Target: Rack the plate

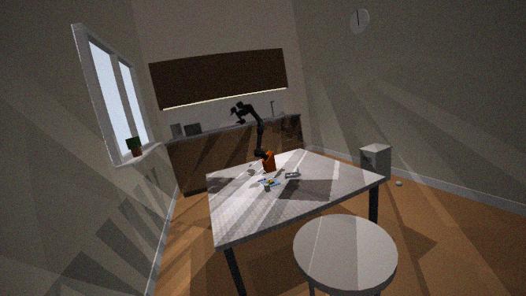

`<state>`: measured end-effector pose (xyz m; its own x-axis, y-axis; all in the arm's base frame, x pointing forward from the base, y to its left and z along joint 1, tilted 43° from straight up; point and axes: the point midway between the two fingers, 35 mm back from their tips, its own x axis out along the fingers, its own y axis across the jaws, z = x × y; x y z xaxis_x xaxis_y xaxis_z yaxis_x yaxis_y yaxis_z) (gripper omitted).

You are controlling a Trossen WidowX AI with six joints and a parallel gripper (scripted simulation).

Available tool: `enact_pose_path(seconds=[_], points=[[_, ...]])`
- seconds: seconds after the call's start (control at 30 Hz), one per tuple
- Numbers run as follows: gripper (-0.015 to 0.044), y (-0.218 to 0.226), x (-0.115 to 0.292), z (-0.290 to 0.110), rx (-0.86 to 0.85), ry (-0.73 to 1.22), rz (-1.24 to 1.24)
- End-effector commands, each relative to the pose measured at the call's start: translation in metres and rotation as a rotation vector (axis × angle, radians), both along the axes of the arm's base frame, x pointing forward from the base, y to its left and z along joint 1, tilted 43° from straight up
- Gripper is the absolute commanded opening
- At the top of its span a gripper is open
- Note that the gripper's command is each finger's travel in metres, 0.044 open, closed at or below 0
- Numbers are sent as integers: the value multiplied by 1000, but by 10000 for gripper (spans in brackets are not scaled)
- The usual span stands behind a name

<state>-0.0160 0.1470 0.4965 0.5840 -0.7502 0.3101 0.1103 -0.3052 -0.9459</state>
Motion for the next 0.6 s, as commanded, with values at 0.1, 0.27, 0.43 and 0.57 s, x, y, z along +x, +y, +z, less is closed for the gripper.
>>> enact_pose_path(seconds=[0.1, 0.27, 0.43, 0.57], points=[[400, -26, 1, 8, 78, -21, 23], [400, -78, 9, 19, 233, -55, 62], [400, -127, 26, 18, 346, -20, 57], [400, -158, 39, 16, 443, -30, 67]])
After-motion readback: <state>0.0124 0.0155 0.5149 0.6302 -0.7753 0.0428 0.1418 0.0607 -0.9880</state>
